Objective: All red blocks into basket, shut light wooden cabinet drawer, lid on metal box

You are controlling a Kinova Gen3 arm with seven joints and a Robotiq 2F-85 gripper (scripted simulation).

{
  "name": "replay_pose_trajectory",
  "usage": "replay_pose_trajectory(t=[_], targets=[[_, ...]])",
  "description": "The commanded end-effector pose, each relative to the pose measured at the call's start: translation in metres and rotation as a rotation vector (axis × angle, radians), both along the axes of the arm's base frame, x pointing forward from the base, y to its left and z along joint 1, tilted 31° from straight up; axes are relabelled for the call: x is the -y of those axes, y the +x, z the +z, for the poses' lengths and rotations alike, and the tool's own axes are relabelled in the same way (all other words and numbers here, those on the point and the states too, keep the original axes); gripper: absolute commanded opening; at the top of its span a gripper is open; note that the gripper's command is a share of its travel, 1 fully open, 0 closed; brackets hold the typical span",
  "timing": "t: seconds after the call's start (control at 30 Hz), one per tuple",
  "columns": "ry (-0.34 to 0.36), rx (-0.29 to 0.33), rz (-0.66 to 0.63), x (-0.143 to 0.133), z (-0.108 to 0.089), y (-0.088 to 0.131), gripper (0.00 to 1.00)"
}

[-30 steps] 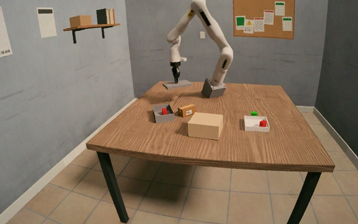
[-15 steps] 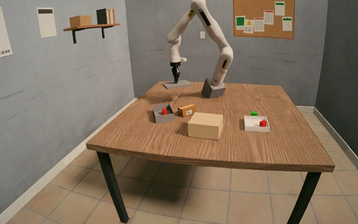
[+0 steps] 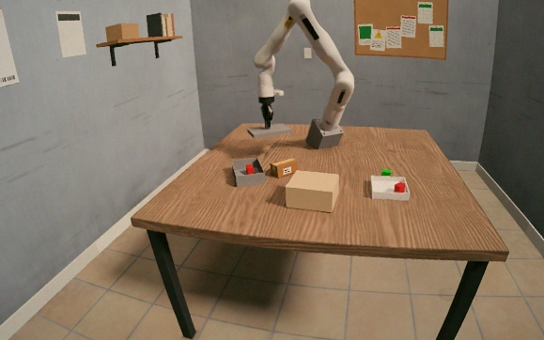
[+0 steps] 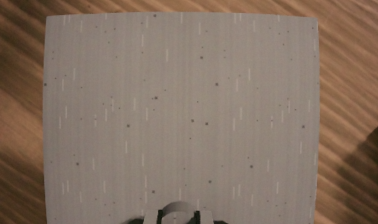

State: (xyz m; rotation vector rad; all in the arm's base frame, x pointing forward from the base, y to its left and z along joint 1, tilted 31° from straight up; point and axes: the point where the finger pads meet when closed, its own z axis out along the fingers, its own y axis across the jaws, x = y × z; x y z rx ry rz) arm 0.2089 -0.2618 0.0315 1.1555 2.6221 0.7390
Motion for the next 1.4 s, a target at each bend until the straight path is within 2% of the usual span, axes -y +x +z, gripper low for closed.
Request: replay_pose_trajectory(t=[0.0,1.37], targets=[[0.002,0.001,0.001,-0.004,-0.005,0.001,0.10],[0.002,0.003,0.001,-0.031,-0.070,0.029,0.10]])
